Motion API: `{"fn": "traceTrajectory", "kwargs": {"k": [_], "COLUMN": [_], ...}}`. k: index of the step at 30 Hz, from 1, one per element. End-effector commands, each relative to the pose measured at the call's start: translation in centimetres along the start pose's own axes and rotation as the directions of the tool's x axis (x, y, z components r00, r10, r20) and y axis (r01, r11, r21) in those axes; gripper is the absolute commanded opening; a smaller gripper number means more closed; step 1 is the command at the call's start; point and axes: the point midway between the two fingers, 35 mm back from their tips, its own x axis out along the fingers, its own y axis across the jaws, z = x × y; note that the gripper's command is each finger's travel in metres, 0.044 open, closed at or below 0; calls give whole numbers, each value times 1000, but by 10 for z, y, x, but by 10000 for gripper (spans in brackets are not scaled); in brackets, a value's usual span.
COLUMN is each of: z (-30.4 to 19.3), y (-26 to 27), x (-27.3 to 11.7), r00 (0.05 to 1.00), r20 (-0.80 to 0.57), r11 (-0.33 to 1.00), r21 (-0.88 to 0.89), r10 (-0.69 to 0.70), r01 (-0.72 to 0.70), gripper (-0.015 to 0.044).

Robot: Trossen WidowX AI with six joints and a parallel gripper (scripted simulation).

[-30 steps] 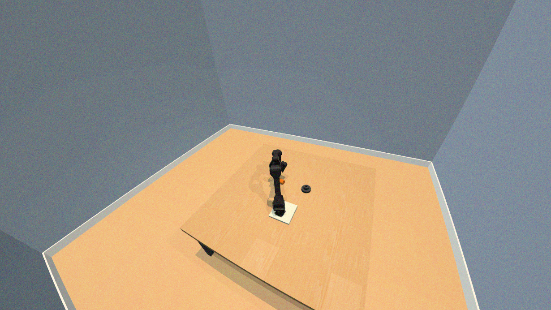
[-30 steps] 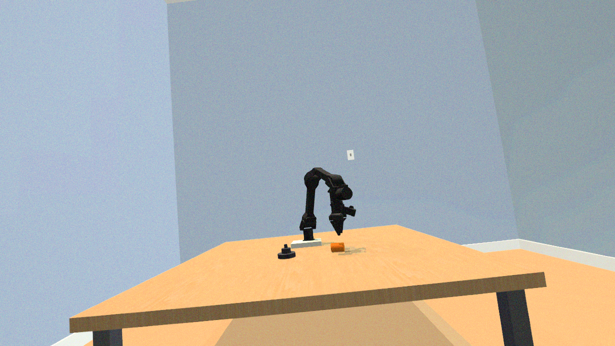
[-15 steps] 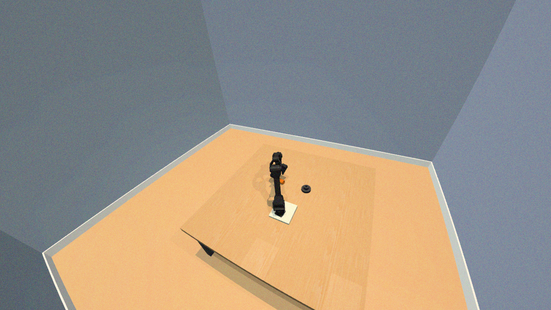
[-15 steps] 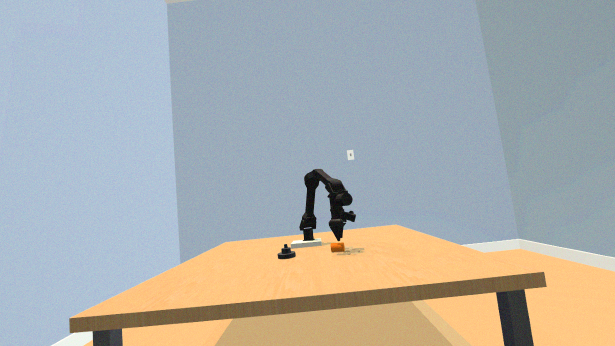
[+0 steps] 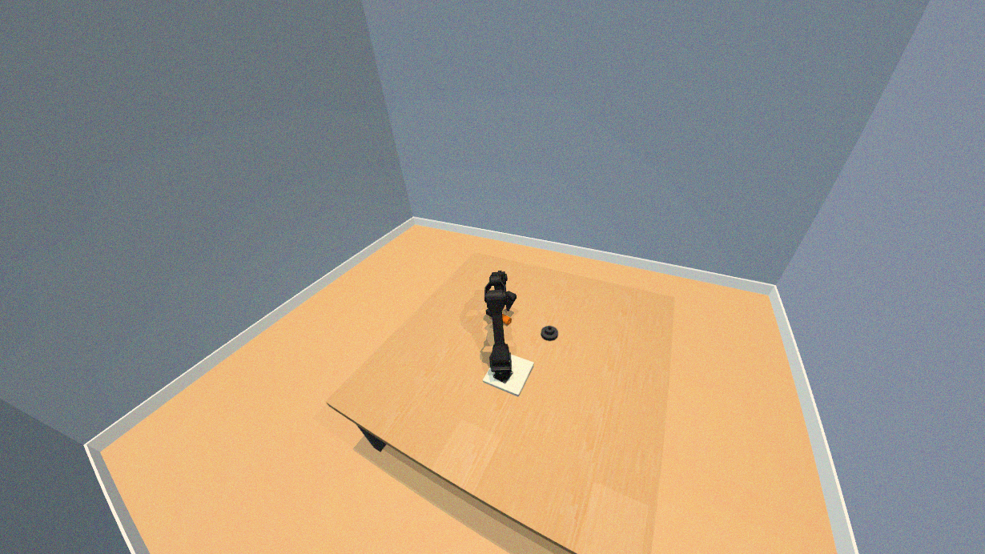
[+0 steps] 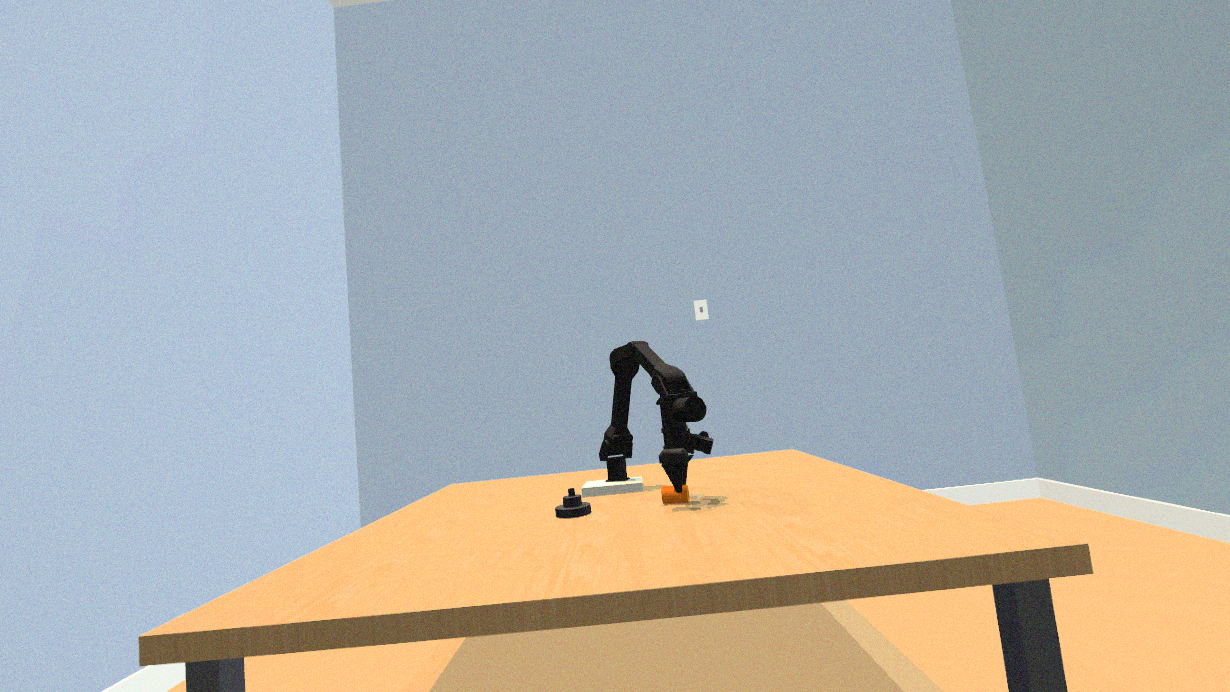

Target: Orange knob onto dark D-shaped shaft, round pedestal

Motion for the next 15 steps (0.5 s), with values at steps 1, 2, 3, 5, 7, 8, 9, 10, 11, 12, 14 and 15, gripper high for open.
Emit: {"fn": "traceTrajectory", "kwargs": {"k": [1,2,3,5,7,8,9,10,11,12,14,15], "z": [-1,-2,-2,-2,-2,-2,-2,-2,-2,-2,-2,-2], "y": [3,3,3,3,4,4,4,4,4,4,4,4], "x": [9,11,13,16,19,20,21,21,21,21,21,21], "r00": [1000,1000,1000,1000,1000,1000,1000,1000,1000,1000,1000,1000], "r20": [-5,-5,-5,-5,-5,-5,-5,-5,-5,-5,-5,-5], "r11": [1000,1000,1000,1000,1000,1000,1000,1000,1000,1000,1000,1000], "r21": [1,1,1,1,1,1,1,1,1,1,1,1], "r10": [14,14,14,14,14,14,14,14,14,14,14,14], "r01": [-14,-14,-14,-14,-14,-14,-14,-14,-14,-14,-14,-14], "gripper": [440,440,440,440,440,440,440,440,414,387,335,309]}}
